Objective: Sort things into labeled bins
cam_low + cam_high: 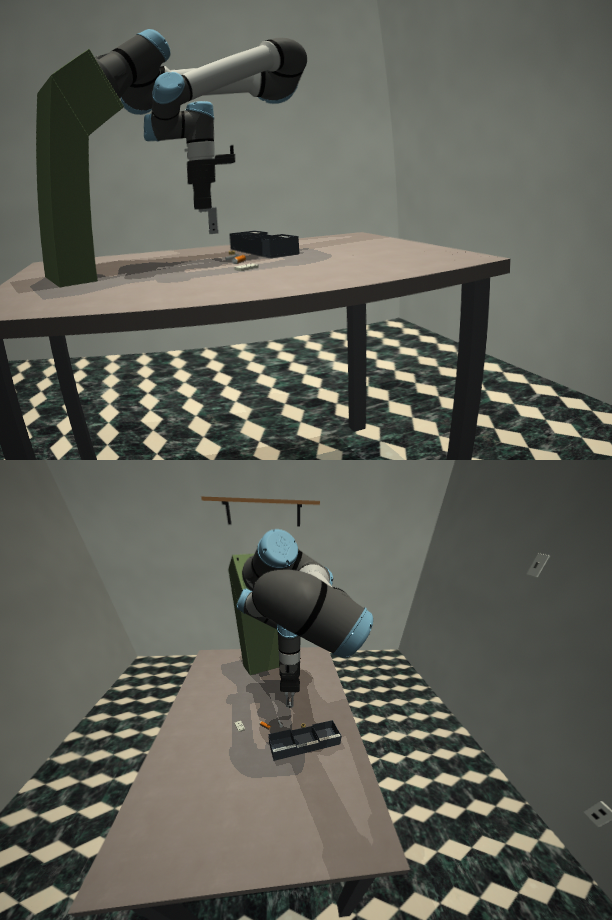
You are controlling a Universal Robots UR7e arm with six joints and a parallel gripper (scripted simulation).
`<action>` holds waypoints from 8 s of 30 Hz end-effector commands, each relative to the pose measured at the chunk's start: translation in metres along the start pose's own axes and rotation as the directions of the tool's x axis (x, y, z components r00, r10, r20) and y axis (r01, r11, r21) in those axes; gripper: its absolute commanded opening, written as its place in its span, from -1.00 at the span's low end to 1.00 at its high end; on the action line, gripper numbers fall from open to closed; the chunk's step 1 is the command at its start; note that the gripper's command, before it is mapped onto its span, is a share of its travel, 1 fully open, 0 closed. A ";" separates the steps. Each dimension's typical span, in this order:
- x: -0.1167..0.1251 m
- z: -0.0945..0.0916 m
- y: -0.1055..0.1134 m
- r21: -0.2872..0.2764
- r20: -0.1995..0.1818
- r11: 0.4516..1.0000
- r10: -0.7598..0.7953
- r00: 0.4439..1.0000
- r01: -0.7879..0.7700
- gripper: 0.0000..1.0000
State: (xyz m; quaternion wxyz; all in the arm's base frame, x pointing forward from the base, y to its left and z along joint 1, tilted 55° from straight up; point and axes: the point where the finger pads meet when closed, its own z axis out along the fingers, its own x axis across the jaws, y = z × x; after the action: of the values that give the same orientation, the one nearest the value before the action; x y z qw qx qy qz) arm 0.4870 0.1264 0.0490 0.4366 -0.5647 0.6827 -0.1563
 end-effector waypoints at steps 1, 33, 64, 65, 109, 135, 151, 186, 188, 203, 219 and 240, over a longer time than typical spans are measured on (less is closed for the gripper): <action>0.001 -0.001 -0.012 0.001 0.000 1.000 0.000 1.000 0.000 -0.36; 0.019 -0.001 -0.153 0.017 0.017 0.850 0.526 0.850 -0.527 -0.36; 0.019 -0.001 -0.153 0.000 0.001 0.321 0.947 0.321 -0.947 -0.36; 0.019 -0.001 -0.153 0.000 0.001 0.321 0.947 0.321 -0.947 -0.36; 0.019 0.050 -0.153 0.000 0.001 0.321 0.947 0.321 -0.947 -0.36; 0.019 0.050 -0.154 0.000 0.001 0.321 0.947 0.321 -0.947 0.24; 0.019 0.039 -0.154 0.000 0.001 0.321 0.947 0.321 -0.947 0.24; 0.020 -0.002 -0.145 0.000 0.001 0.273 0.962 0.273 -0.962 0.24; 0.023 -0.003 -0.129 0.000 0.001 0.176 0.984 0.176 -0.984 0.24; 0.038 -0.007 -0.041 0.002 -0.021 -0.239 0.971 -0.239 -0.971 0.24; 0.038 -0.007 -0.041 0.003 -0.026 -0.583 0.812 -0.583 -0.812 0.24; 0.038 -0.007 -0.041 -0.001 0.000 -0.918 0.396 -0.918 -0.396 0.24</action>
State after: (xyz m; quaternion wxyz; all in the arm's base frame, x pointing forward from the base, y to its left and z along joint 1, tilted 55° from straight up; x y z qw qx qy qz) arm 0.5083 0.0770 0.0653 0.2488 0.5279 0.7124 0.3896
